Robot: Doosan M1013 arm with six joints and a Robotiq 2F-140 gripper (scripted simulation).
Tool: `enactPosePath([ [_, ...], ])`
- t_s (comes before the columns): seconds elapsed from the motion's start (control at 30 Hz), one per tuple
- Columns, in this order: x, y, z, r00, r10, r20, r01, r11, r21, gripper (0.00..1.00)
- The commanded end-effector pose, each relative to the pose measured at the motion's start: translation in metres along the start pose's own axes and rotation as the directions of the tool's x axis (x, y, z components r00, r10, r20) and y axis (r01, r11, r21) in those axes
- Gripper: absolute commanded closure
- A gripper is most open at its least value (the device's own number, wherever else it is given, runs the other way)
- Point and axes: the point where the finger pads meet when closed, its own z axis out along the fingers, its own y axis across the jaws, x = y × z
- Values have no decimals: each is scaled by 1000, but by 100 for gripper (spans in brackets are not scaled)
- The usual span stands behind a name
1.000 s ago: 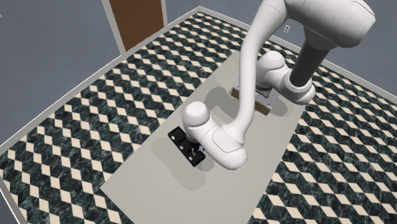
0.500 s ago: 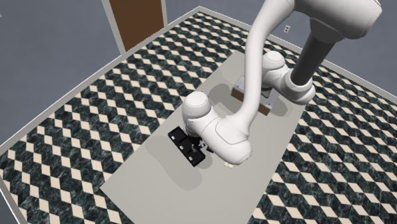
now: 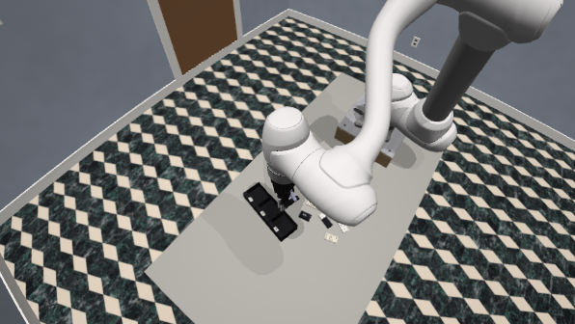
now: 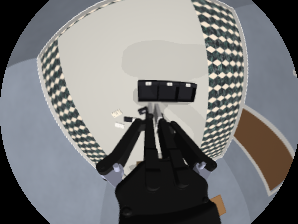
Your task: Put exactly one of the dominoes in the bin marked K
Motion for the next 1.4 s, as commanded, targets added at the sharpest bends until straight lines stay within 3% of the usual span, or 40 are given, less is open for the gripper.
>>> enactPosePath([
  [0.0, 0, 0, 0, 1000, 0, 0, 0, 1000, 0, 95],
  [0.03, -5, -5, 4, 999, 50, 0, -50, 999, 0, 75],
  [0.17, -24, -27, 21, 977, 215, 0, -215, 977, 1, 75],
  [0.23, -24, -27, 21, 977, 215, 0, -215, 977, 1, 75],
  [0.4, -48, -54, 42, 900, 436, 2, -436, 900, 2, 75],
  [0.73, -95, -108, 84, 666, 746, 11, -746, 666, 5, 75],
  [0.8, -95, -108, 84, 666, 746, 11, -746, 666, 5, 75],
  [0.83, -100, -113, 89, 581, 814, 4, -814, 581, 1, 75],
  [0.87, -104, -119, 93, 563, 827, 1, -827, 563, 1, 75],
  [1.07, -133, -151, 118, 557, 830, 0, -830, 557, 0, 75],
  [1.37, -134, -153, 118, 557, 830, 0, -830, 557, 0, 75],
])
